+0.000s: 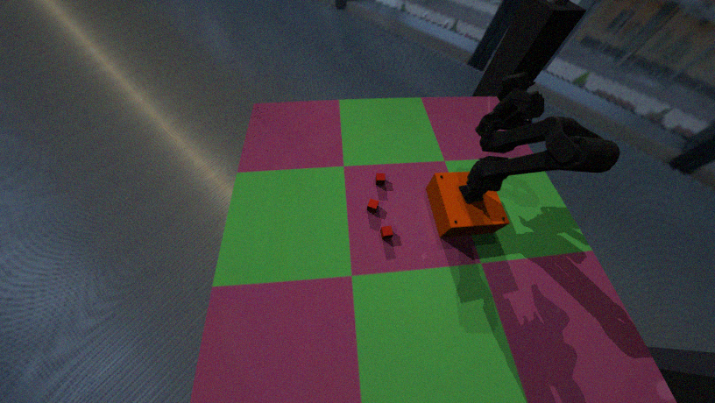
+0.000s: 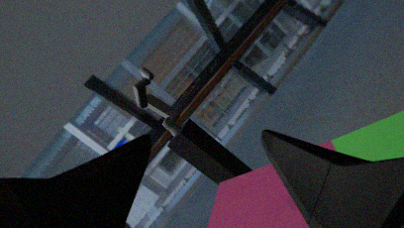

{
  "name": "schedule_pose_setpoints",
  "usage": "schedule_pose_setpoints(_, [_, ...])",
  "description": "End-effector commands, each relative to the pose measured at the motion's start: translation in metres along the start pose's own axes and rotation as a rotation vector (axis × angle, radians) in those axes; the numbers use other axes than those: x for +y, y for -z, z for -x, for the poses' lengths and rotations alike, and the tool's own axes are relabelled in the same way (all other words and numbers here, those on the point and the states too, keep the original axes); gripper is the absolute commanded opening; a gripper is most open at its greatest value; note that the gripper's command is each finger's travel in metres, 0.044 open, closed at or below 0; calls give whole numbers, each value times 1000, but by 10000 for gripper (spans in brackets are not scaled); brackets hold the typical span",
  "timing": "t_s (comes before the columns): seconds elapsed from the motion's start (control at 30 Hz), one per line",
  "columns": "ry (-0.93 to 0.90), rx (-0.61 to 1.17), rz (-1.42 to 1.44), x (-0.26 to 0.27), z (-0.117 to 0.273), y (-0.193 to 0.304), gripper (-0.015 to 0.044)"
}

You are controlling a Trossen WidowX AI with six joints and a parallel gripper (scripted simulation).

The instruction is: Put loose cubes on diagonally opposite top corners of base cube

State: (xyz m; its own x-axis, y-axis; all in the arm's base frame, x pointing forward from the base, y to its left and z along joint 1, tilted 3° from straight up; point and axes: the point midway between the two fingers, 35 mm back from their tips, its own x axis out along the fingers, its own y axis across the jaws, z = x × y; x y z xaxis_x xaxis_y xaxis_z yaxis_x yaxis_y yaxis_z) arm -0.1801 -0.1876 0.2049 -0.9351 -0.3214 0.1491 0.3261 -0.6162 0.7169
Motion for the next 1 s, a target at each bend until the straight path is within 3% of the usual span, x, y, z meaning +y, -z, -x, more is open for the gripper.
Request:
schedule_pose_setpoints(0.0, [-2, 3, 3, 1, 0, 1, 374])
schedule_pose_setpoints(0.13, [-51, 69, 72, 14, 4, 16, 269])
schedule_pose_setpoints(0.17, [-61, 84, 90, 17, 4, 20, 265])
schedule_pose_setpoints(0.57, [-368, 426, 550, 85, 49, 112, 265])
schedule_pose_setpoints(0.97, [-796, 684, 1021, 129, 142, 186, 265])
